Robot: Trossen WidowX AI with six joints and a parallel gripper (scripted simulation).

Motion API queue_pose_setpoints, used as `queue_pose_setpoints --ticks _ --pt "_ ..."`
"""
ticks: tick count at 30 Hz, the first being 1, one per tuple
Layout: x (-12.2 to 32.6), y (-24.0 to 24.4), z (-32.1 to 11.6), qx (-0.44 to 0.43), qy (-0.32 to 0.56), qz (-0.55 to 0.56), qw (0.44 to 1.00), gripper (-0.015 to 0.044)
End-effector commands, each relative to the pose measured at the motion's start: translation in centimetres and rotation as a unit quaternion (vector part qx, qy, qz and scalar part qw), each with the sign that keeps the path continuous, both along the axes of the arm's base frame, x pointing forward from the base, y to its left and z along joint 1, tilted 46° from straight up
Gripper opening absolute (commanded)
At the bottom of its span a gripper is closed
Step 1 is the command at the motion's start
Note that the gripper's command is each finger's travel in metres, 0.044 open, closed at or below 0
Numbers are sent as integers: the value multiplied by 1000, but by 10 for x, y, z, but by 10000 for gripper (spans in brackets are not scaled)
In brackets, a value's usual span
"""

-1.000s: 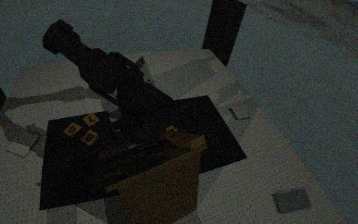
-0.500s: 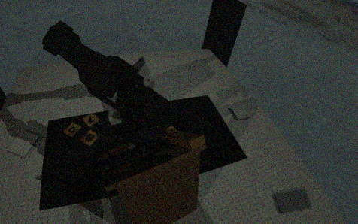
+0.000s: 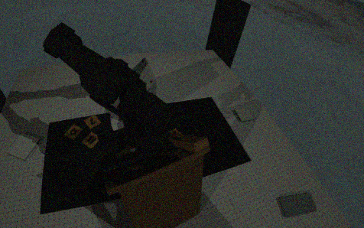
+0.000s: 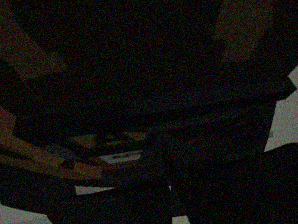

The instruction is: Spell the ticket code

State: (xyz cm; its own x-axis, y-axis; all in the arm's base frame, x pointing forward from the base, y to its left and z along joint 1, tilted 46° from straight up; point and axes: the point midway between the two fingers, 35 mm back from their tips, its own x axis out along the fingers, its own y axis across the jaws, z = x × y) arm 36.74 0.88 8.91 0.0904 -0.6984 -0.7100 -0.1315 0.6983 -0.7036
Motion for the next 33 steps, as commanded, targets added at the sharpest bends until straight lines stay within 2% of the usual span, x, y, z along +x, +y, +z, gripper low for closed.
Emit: queue_pose_setpoints --ticks 1,33 --pt "3 -2 0 -1 -3 0 1000 0" --pt "3 1 -8 -1 -3 0 1000 0"
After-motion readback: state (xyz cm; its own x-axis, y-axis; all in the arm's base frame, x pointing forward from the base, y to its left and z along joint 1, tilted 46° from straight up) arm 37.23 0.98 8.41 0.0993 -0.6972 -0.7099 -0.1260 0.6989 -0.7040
